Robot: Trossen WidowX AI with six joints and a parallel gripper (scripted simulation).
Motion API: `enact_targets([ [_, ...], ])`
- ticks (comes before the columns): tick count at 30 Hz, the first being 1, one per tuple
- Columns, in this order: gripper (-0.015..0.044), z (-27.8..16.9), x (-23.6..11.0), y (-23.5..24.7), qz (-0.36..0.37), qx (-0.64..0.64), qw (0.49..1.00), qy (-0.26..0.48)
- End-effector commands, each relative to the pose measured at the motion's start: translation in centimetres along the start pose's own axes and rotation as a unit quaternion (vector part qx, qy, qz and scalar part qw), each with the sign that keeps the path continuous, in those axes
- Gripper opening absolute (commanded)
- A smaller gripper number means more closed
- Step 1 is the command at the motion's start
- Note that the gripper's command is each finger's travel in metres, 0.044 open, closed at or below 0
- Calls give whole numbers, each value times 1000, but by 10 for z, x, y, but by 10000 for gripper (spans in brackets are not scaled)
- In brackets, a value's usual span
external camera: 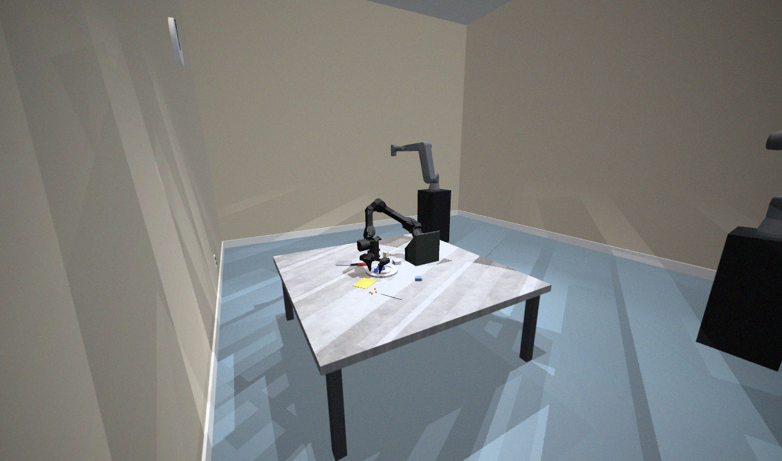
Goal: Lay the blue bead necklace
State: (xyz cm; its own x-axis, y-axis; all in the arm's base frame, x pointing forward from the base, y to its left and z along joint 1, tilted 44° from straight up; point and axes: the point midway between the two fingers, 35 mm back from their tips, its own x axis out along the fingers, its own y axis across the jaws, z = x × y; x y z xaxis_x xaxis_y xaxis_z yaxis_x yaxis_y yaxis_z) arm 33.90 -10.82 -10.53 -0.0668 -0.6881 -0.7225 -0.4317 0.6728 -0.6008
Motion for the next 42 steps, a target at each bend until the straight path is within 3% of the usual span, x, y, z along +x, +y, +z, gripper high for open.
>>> enact_targets([
  [1, 420, 0, -4, 1, -2, -1, 1000, 1],
  [2, 440, 0, -1, 0, 0, -1, 1000, 1],
  [21, 440, 0, -5, 0, -2, -2, 1000, 2],
  [27, 282, -31, -18, -15, -1, -171, 985, 2],
  [33, 125, -73, -33, -28, 0, -389, 921, 3],
  [42, 120, -84, -36, -30, 0, -439, 899, 4],
])
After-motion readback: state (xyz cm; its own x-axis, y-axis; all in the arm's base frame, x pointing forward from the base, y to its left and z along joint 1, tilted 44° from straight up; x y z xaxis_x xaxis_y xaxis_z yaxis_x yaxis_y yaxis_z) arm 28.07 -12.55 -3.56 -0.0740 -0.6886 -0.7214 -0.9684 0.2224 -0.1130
